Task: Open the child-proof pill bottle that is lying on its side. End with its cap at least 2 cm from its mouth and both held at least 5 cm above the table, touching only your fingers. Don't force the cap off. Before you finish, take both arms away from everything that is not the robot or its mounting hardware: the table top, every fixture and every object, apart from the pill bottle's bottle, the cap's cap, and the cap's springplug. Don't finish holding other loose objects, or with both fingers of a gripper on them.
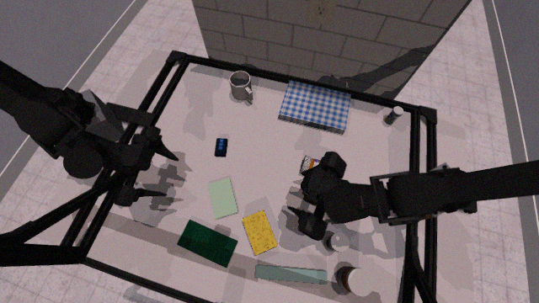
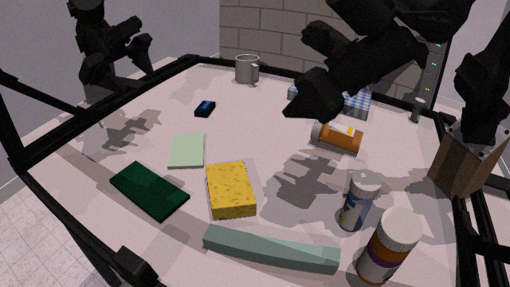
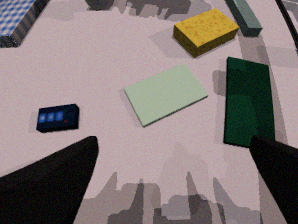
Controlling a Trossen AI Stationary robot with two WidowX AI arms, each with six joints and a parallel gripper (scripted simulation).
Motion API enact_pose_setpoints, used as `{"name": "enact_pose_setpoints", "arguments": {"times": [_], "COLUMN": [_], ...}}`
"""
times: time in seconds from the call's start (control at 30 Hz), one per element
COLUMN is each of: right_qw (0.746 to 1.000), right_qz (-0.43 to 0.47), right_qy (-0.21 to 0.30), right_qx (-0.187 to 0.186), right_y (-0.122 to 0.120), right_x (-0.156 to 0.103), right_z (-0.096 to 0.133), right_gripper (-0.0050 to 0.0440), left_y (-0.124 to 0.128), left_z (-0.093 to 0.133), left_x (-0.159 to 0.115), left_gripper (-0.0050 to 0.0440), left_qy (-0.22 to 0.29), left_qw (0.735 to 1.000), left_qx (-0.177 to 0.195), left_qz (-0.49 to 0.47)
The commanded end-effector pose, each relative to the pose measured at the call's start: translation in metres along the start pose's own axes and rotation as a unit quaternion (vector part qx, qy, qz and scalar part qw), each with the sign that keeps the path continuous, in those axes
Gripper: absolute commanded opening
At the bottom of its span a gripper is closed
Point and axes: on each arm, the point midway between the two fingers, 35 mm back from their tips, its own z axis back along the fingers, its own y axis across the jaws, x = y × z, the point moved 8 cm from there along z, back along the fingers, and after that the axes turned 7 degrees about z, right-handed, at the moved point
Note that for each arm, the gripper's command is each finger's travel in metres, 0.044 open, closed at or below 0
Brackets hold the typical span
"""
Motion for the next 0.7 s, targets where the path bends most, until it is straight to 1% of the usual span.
{"name": "enact_pose_setpoints", "arguments": {"times": [0.0, 0.57, 0.67], "right_qw": [1.000, 1.000, 1.000], "right_qz": [0.000, 0.000, 0.008], "right_qy": [0.000, 0.000, 0.011], "right_qx": [0.000, 0.000, -0.004], "right_y": [0.0000, -0.0001, -0.0029], "right_x": [0.0000, 0.0000, -0.0002], "right_z": [0.0000, 0.0000, -0.0024], "right_gripper": [0.0440, 0.0440, 0.0440], "left_y": [0.0000, 0.0000, 0.0000], "left_z": [0.0000, 0.0000, 0.0000], "left_x": [0.0000, 0.0000, 0.0000], "left_gripper": [0.0440, 0.0440, 0.0440], "left_qy": [0.000, 0.000, 0.000], "left_qw": [1.000, 1.000, 1.000], "left_qx": [0.000, 0.000, 0.000], "left_qz": [0.000, 0.000, 0.000]}}
